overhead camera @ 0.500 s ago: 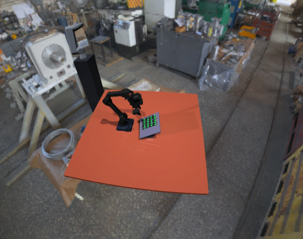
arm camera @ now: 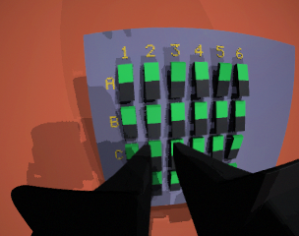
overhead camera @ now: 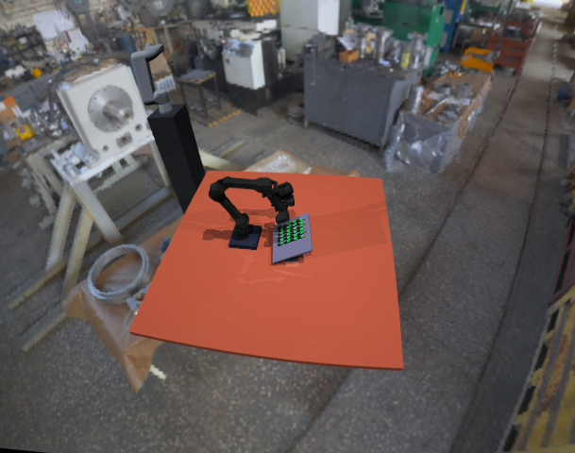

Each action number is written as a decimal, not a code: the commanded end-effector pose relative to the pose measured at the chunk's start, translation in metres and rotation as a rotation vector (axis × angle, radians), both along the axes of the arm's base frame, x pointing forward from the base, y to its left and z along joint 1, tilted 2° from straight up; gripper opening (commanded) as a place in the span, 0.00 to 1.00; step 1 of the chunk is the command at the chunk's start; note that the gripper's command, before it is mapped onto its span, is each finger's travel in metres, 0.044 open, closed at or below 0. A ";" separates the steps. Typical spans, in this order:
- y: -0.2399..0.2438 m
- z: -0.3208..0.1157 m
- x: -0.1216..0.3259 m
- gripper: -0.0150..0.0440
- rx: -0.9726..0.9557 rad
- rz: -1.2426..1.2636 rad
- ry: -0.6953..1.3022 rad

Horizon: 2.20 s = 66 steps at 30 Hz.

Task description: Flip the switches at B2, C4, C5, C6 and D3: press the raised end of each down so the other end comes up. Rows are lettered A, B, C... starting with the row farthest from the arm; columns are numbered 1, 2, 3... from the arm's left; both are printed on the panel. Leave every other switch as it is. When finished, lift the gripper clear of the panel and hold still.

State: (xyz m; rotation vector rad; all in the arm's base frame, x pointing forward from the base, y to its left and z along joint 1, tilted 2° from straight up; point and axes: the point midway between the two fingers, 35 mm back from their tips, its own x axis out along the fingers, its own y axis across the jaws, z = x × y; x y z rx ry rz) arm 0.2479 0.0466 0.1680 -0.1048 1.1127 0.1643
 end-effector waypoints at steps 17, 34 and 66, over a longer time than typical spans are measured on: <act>0.005 -0.039 0.025 0.25 -0.002 -0.006 0.003; 0.006 -0.048 0.030 0.25 -0.002 -0.006 0.002; 0.006 -0.051 0.032 0.25 -0.002 -0.006 0.002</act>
